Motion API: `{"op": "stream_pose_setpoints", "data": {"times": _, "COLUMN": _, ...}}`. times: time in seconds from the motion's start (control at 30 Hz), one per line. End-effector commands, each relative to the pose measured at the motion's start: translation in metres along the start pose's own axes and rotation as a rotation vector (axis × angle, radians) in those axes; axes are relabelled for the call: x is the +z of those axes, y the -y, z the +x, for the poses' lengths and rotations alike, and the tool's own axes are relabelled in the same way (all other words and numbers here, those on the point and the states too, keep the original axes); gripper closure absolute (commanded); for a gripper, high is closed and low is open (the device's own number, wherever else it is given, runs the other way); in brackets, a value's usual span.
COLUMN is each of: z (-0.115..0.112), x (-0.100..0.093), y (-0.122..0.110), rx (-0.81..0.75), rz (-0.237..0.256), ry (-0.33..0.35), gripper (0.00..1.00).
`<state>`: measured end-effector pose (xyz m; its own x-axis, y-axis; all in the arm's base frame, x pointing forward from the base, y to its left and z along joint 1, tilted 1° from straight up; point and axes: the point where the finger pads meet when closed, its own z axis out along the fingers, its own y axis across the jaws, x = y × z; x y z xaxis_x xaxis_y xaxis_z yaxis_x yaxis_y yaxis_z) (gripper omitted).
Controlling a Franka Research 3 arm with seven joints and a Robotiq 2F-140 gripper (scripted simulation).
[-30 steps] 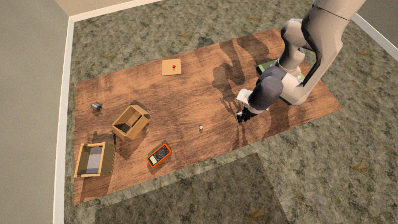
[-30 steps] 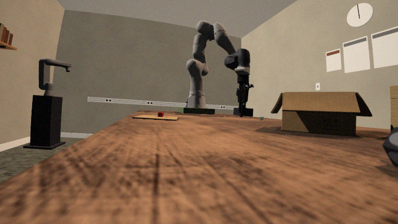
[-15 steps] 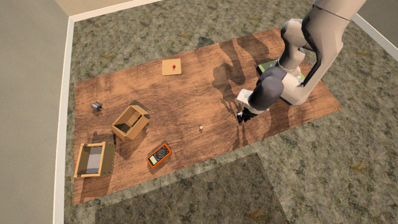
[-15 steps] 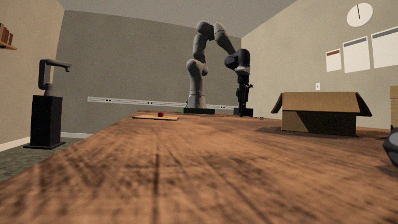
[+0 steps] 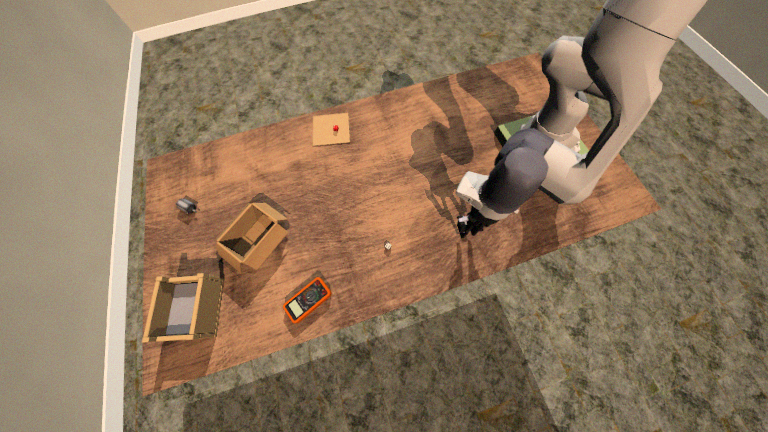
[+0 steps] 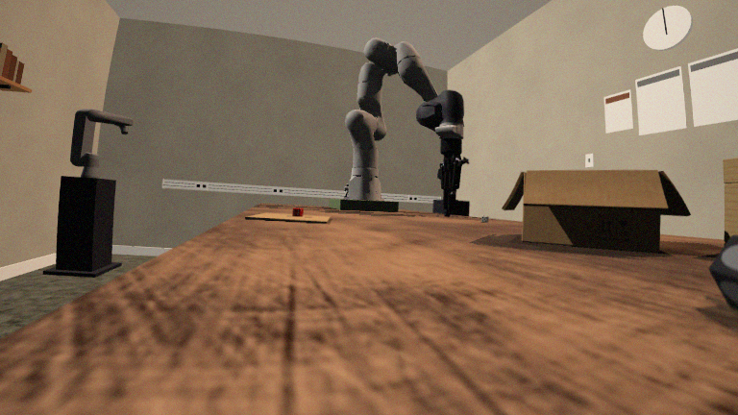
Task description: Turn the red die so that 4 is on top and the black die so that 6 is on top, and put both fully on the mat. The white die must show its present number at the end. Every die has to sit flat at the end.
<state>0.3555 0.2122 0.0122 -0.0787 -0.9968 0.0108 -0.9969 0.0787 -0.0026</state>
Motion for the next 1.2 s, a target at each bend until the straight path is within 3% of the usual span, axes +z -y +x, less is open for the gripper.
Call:
{"op": "stream_pose_setpoints", "data": {"times": 0.0, "z": -0.0013, "x": 0.0007, "y": -0.0014, "rx": -0.003, "rz": 0.0, "ry": 0.001, "gripper": 0.73}}
{"op": "stream_pose_setpoints", "data": {"times": 1.17, "z": -0.0013, "x": 0.0095, "y": -0.0014, "rx": -0.003, "rz": 0.0, "ry": 0.001, "gripper": 0.73}}
